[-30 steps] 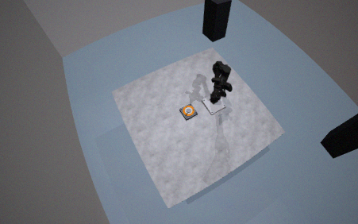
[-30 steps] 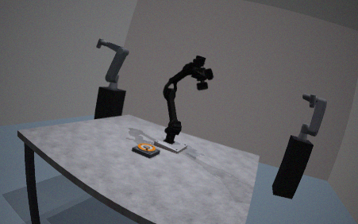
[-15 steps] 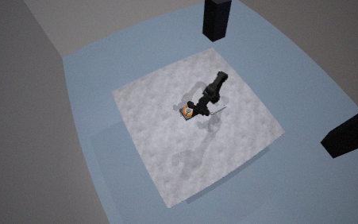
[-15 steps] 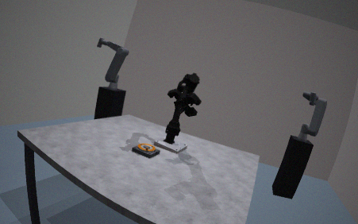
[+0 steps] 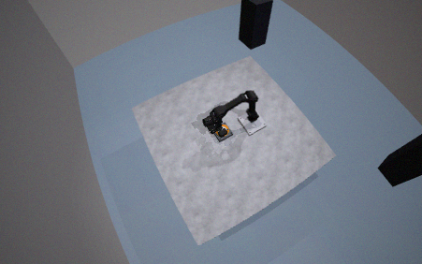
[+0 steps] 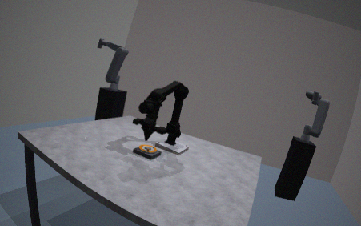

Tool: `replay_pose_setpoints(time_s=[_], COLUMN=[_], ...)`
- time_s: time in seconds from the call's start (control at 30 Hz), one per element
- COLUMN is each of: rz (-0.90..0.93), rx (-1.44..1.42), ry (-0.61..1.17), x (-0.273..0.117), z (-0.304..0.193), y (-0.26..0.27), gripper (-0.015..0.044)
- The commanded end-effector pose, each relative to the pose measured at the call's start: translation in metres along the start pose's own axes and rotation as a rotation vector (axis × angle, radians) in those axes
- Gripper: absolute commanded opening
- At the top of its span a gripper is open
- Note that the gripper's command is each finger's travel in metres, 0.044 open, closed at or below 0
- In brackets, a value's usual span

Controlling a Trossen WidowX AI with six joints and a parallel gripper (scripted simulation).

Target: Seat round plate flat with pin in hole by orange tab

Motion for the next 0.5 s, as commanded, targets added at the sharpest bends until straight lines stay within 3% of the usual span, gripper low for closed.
replay_pose_setpoints(time_s=[0.0, 0.47], rz=[0.046, 0.046], rx=[0.084, 0.084], ry=[0.043, 0.043], x=[0.01, 0.057], z=[-0.008, -0.01], y=[-0.002, 0.003], gripper=[0.0, 0.0])
Point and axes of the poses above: the point midway between the two fingers, 35 mm back from their tips, its own x axis out along the fingers, its own y axis across the jaws, z = x × y, the point moved 1 cm from there along -x, back along the fingers, and after that the axes turned 10 degrees about -x, right-handed, at the moved point
